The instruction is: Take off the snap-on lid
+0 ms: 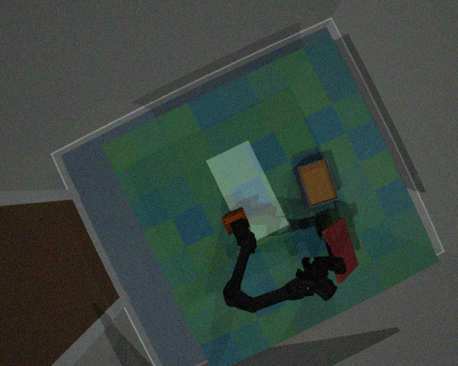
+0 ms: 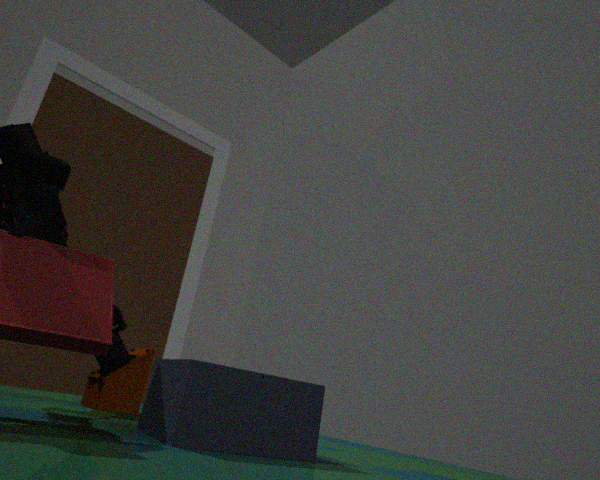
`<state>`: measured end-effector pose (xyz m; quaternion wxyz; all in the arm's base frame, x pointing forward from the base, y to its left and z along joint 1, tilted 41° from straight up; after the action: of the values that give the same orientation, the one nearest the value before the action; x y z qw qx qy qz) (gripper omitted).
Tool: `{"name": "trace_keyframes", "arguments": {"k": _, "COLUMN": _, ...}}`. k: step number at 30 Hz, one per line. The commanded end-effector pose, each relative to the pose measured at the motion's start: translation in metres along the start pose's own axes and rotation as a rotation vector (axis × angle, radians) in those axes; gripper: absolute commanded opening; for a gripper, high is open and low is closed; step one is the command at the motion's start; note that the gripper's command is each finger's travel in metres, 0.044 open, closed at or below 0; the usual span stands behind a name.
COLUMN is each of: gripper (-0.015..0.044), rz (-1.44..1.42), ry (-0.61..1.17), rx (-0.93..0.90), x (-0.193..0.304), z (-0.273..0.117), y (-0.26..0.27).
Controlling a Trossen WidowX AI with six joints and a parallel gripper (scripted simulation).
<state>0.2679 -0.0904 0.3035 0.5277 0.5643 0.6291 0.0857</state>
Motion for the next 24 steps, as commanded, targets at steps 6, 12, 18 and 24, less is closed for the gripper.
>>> {"name": "trace_keyframes", "arguments": {"k": 6, "gripper": 0.0, "rz": -0.006, "ry": 0.006, "rx": -0.011, "x": 0.0, "z": 0.004, "y": -0.004}}
{"name": "trace_keyframes", "arguments": {"k": 12, "gripper": 0.0, "rz": -0.006, "ry": 0.005, "rx": -0.011, "x": 0.0, "z": 0.007, "y": -0.008}}
{"name": "trace_keyframes", "arguments": {"k": 18, "gripper": 0.0, "rz": -0.006, "ry": 0.005, "rx": -0.011, "x": -0.001, "z": 0.01, "y": -0.011}}
{"name": "trace_keyframes", "arguments": {"k": 24, "gripper": 0.0, "rz": -0.007, "ry": 0.005, "rx": -0.011, "x": -0.002, "z": 0.013, "y": -0.015}}
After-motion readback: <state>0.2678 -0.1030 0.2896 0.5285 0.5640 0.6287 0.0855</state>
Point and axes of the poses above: the point midway between the two fingers, 35 mm back from their tips, its own z axis out along the fingers, its own y axis across the jaws, x = y × z, the point moved 4 cm from there along -z, back along the fingers, and after that the axes turned 8 degrees about z, right-handed, at the moved point
